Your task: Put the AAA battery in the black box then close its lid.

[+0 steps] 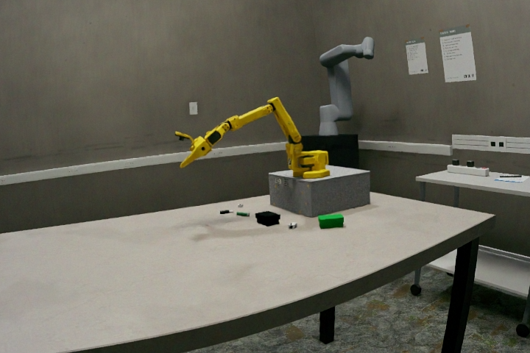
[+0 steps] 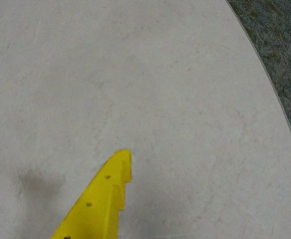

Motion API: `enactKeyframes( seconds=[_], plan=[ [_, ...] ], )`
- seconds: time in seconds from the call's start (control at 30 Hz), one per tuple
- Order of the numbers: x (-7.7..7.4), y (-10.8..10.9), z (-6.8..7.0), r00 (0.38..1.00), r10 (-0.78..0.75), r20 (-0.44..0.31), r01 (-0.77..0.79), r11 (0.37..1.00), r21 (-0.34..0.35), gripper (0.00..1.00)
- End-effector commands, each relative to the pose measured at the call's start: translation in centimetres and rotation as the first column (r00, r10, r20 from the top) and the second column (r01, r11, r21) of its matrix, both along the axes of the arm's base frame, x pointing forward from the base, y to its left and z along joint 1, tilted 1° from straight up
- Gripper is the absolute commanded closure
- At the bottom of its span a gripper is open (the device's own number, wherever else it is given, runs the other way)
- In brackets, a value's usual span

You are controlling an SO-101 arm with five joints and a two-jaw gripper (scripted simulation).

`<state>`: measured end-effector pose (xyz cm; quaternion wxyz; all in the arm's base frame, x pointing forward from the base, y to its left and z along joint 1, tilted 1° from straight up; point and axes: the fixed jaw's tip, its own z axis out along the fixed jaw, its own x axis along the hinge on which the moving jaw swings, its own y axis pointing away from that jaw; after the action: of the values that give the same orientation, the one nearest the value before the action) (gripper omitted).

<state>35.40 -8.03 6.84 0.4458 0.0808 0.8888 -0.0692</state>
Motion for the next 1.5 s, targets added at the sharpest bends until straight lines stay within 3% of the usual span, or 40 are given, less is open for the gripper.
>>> enactKeyframes(
  seconds=[0.0, 0.13, 0.23, 0.47, 0.53, 0.83, 1.03, 1.1, 1.3, 1.47],
  plan=[
    [-1.3, 1.9, -1.0, 0.992, 0.099, -0.079, -0.103, 0.993, -0.053, 0.23],
    [-3.3, 4.5, -3.2, 0.935, 0.262, -0.239, -0.296, 0.947, -0.123, 0.30],
    [-5.3, 6.3, -4.7, 0.854, 0.377, -0.358, -0.451, 0.880, -0.150, 0.35],
    [-10.5, 9.5, -7.6, 0.563, 0.576, -0.593, -0.771, 0.625, -0.125, 0.47],
    [-10.5, 9.5, -7.6, 0.563, 0.576, -0.593, -0.771, 0.625, -0.125, 0.47],
    [-16.8, 11.4, -9.7, 0.143, 0.648, -0.748, -0.971, 0.238, 0.021, 0.59],
    [-19.8, 11.7, -10.3, -0.058, 0.626, -0.777, -0.992, 0.049, 0.113, 0.65],
    [-19.8, 11.7, -10.3, -0.058, 0.626, -0.777, -0.992, 0.049, 0.113, 0.65],
    [-21.4, 11.7, -10.6, -0.166, 0.601, -0.782, -0.984, -0.055, 0.167, 0.68],
    [-21.9, 11.7, -10.6, -0.198, 0.591, -0.782, -0.979, -0.085, 0.184, 0.69]
  ],
)
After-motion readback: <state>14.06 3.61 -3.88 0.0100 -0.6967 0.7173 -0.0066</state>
